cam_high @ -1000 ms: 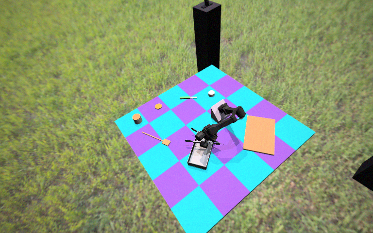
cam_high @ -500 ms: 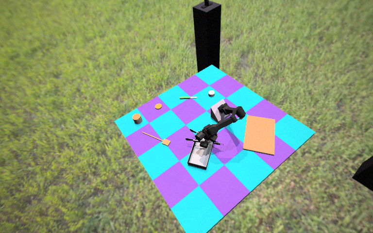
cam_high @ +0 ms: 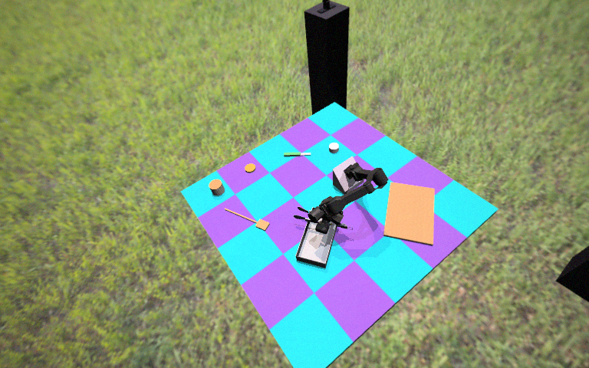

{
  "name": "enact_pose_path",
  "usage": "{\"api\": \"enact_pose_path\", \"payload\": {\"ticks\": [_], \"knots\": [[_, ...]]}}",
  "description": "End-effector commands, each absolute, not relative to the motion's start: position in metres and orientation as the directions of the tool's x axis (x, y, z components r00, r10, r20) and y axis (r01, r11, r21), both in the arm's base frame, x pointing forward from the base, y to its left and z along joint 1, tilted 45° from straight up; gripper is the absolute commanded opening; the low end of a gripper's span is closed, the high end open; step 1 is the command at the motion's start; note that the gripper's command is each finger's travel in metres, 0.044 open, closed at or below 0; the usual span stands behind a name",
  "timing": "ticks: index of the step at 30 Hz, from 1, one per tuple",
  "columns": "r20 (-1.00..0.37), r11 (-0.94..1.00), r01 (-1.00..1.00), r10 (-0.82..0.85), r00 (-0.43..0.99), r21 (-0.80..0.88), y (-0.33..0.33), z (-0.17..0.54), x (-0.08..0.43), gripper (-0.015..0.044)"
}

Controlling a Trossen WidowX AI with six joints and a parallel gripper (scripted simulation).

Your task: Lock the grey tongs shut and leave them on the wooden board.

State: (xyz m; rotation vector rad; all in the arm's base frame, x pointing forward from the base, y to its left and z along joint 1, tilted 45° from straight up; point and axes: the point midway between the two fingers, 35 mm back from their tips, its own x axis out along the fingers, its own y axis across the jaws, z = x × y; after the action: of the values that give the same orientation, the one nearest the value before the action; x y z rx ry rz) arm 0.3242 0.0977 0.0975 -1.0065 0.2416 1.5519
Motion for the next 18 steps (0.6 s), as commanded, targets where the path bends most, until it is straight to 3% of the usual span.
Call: {"api": "enact_pose_path", "payload": {"ticks": [1,18], "knots": [[-0.703,-0.270,-0.885,0.706,0.086,-0.379,0.0977,0.0976,0.3243,0.0155],[-0.703,-0.270,-0.885,0.706,0.086,-0.379,0.0977,0.0976,0.3243,0.0041]]}}
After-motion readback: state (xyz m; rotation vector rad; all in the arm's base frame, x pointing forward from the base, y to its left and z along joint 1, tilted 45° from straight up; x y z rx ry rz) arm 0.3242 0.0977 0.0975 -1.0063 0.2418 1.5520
